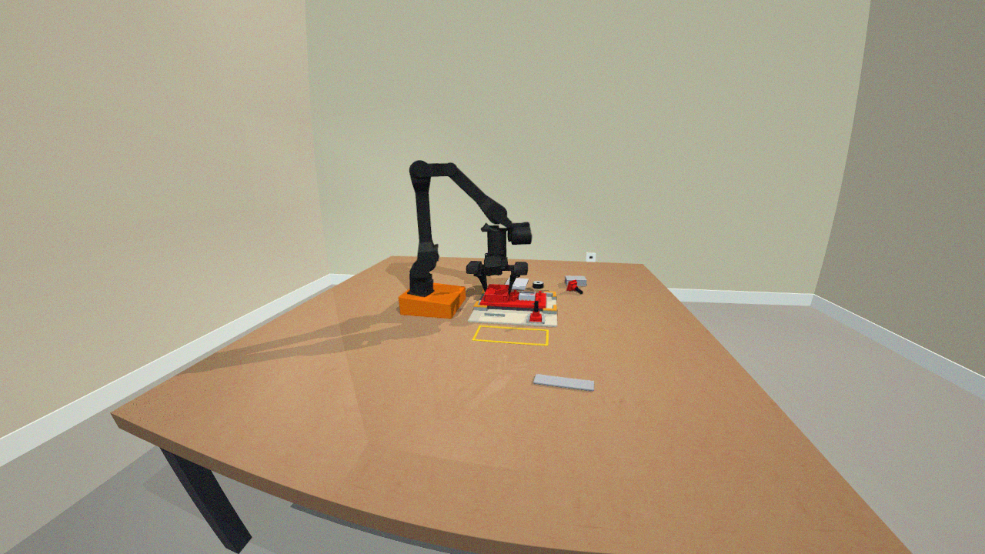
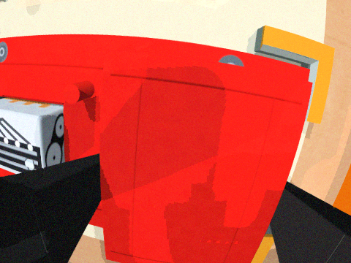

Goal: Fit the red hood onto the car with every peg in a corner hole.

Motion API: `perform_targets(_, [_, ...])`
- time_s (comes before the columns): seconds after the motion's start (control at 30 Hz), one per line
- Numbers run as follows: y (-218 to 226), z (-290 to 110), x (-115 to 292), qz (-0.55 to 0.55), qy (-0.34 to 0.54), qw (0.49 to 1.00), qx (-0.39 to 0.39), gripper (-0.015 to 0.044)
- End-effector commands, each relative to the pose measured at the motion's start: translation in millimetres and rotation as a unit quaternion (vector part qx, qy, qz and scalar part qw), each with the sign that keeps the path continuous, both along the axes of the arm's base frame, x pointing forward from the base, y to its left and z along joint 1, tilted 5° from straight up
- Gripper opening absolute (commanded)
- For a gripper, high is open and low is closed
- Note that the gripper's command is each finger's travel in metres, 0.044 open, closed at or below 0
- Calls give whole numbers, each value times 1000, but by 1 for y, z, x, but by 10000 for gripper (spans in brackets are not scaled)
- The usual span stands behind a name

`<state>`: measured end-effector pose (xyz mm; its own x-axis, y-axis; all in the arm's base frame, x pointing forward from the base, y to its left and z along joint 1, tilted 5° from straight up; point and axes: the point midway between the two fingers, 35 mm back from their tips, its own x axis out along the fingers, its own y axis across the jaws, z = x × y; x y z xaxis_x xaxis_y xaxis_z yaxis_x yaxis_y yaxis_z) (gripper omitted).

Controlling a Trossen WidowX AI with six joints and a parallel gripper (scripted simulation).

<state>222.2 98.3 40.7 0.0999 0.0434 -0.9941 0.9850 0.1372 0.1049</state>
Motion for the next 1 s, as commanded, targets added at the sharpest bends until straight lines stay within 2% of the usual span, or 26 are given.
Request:
perform_targets(0.0, [0,3,0,0,0,1000,0,117])
perform_targets(0.17, [-1,11,-1,0,0,1000,0,0])
perform_targets(0.97, [-3,64,-6,0,0,1000,0,0])
